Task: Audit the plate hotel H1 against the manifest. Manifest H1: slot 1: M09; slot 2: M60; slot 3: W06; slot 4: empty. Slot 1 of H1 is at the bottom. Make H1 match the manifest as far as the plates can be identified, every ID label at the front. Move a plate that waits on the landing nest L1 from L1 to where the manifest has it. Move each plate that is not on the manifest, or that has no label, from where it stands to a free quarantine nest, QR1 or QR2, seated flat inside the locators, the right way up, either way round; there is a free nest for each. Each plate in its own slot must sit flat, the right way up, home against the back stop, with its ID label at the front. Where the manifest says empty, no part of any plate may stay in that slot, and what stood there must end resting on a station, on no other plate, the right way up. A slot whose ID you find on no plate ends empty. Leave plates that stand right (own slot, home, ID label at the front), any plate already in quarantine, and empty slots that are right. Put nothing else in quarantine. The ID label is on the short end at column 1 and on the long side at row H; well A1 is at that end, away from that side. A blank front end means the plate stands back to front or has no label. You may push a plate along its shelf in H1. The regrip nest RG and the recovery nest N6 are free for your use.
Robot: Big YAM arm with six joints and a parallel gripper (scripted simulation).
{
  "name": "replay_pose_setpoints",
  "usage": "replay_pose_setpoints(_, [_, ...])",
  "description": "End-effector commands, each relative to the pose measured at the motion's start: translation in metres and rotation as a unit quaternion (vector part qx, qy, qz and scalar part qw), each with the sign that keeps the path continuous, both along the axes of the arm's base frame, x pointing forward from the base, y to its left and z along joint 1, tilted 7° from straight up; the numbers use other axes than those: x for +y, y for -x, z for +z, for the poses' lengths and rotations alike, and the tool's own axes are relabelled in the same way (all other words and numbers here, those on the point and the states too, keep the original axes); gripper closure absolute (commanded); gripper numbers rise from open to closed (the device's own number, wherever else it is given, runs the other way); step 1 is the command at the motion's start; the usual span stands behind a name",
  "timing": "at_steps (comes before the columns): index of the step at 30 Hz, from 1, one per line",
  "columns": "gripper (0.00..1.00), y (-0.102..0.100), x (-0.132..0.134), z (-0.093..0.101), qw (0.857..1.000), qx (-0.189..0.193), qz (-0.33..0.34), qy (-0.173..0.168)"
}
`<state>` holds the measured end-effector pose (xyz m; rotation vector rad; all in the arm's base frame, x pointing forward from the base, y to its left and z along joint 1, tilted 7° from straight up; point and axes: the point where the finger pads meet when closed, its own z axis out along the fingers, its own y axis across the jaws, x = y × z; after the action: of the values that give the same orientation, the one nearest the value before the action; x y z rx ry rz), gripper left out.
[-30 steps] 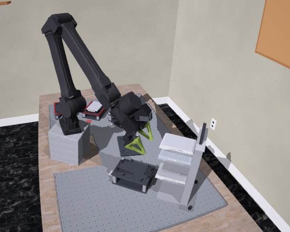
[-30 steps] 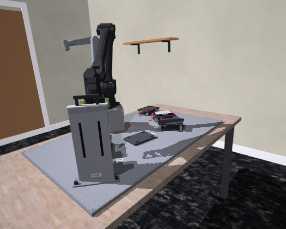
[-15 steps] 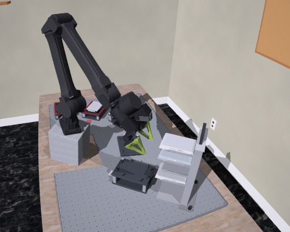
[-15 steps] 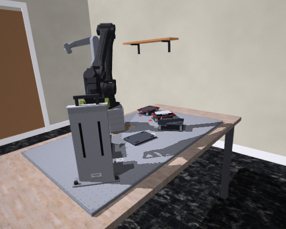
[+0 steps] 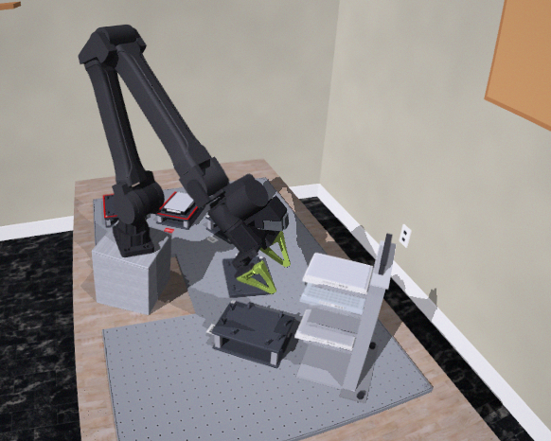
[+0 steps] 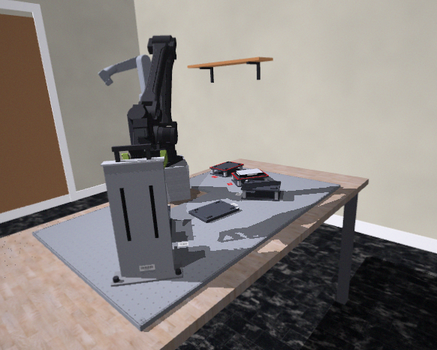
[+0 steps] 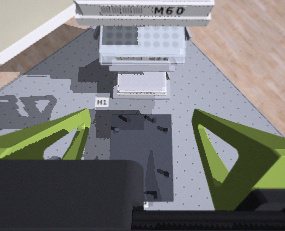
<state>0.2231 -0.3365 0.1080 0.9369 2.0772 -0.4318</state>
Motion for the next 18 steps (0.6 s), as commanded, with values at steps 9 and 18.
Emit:
replay_pose_setpoints(9, [0.0,0.012,0.009,0.002,1.0,-0.002,-0.003,0.006])
replay_pose_setpoints(18, [0.0,0.021,0.018,0.003,1.0,-0.002,-0.002,0.009])
